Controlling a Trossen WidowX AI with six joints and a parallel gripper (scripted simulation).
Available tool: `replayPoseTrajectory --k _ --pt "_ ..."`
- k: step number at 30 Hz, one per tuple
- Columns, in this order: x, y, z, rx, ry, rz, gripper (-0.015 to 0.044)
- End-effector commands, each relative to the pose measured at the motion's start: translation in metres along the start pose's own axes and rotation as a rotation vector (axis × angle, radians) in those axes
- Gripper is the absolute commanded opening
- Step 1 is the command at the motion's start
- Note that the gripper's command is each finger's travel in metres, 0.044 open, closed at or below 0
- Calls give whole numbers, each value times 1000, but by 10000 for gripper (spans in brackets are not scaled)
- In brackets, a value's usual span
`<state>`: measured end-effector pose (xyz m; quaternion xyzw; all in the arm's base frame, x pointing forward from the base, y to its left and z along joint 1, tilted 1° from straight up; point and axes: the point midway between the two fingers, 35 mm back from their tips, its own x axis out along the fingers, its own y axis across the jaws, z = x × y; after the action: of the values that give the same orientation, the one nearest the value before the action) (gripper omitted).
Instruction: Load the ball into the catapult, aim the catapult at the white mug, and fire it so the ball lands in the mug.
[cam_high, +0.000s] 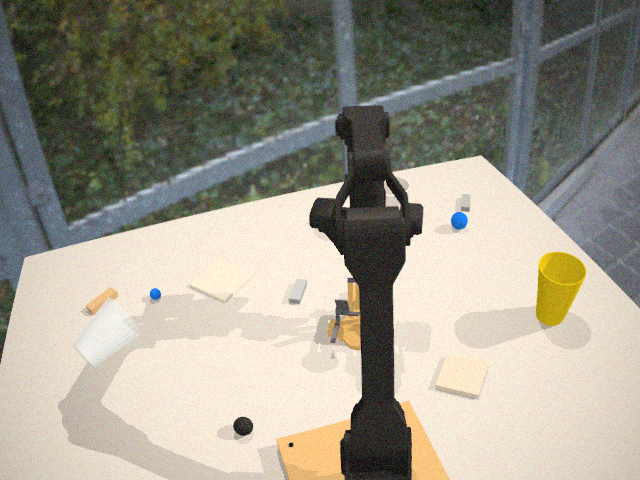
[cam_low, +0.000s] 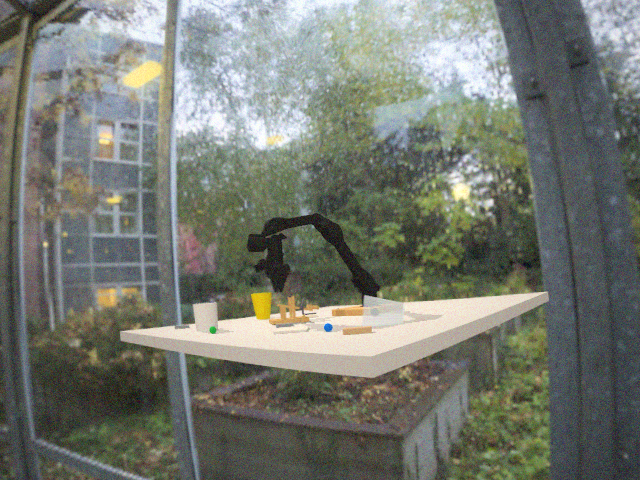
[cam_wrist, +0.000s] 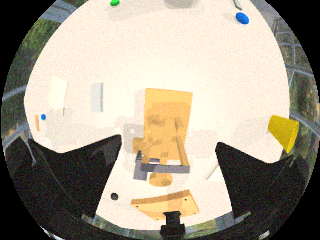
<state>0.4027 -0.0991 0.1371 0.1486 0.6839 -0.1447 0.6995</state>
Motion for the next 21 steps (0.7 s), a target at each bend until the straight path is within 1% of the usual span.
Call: replayPoseTrajectory --k 1,5,6,9,10,13,14,18,21 --pt "0 0 0 0 0 0 440" --pt "-2 0 0 0 -2 0 440" --pt "-9 0 0 0 -9 2 440" --pt "-48 -1 -4 1 -45 8 440" --pt "-54 -1 -5 1 -52 9 440" --pt "-57 -1 -6 1 -54 10 440" --pt "-36 2 -5 -3 -20 4 414" --pt "-29 52 -37 -74 -15 9 309" --pt "-22 87 -70 -133 -9 13 300"
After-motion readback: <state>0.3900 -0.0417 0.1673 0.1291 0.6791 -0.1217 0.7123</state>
